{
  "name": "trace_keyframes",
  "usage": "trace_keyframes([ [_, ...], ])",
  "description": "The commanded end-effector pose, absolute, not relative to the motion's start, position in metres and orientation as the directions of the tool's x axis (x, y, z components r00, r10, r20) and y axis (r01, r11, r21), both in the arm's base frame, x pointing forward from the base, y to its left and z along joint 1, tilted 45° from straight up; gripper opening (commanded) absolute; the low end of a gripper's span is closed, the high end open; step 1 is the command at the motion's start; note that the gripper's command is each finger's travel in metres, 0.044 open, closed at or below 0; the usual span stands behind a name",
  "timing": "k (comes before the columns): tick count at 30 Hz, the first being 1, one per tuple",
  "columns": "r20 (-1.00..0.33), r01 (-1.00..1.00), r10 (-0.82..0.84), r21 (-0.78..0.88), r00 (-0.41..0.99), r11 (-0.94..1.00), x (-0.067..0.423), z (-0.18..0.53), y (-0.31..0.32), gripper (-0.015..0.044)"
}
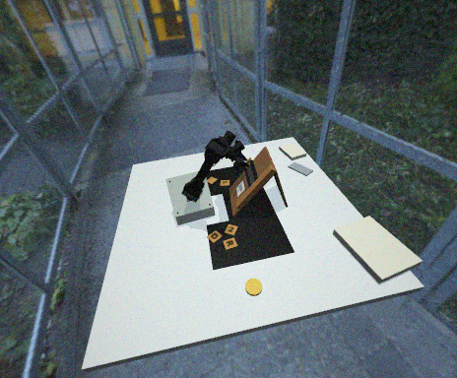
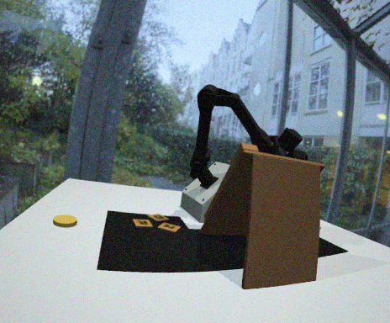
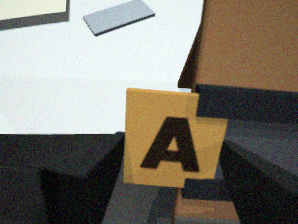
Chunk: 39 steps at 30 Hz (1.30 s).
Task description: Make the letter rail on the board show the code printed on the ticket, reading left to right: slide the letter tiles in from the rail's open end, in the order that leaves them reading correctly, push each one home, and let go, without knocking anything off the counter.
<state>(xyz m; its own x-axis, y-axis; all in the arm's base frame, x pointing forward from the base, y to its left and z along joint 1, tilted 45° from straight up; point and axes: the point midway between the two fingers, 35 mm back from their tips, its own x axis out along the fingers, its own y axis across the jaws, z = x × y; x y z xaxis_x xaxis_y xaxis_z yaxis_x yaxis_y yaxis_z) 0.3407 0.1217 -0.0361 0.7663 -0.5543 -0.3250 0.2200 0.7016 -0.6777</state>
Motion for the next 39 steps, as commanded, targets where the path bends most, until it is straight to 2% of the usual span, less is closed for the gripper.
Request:
trace_keyframes([
  [1,-0.329,0.213,-0.554,-0.683,0.765,0.699,0.338,-0.036,0.119,0.0000],
  [39,-0.329,0.212,-0.554,-0.684,0.765,0.698,0.334,-0.024,0.105,0.0000],
])
